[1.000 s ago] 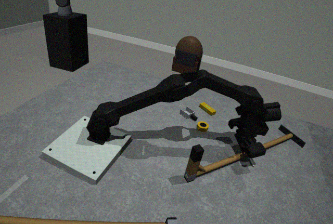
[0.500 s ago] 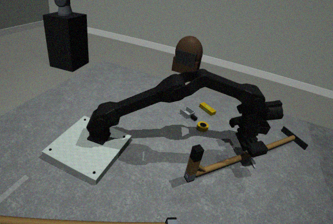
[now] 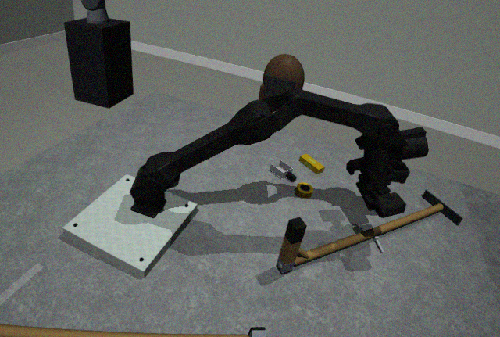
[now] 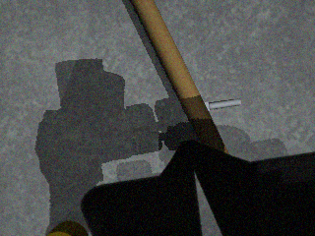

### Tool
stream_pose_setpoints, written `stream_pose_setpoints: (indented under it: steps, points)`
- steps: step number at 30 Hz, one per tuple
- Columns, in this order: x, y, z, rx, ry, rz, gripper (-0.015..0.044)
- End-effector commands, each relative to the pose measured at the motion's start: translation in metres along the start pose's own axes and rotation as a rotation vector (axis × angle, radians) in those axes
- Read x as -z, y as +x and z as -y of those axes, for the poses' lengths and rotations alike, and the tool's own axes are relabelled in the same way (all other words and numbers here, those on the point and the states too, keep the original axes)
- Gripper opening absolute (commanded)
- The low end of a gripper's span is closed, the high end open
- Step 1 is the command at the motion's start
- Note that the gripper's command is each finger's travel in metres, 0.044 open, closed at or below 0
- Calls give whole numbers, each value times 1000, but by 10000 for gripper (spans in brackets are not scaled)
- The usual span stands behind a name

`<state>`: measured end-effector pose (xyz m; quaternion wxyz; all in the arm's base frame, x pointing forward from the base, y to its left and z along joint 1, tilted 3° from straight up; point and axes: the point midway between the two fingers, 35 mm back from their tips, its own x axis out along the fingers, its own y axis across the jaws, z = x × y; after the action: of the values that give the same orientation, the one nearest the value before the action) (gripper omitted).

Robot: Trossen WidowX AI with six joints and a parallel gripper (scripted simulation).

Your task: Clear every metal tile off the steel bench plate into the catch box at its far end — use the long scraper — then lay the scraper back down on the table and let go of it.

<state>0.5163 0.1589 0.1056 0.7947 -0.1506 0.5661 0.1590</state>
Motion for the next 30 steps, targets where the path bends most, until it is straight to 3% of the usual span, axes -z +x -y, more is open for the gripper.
stream_pose_setpoints:
  steps: [1, 10, 30]
  points:
    - [-2, -22, -15, 8, 16, 11, 0]
    - [1, -45, -31, 14, 43, 7, 0]
    - [8, 4, -30, 14, 65, -24, 0]
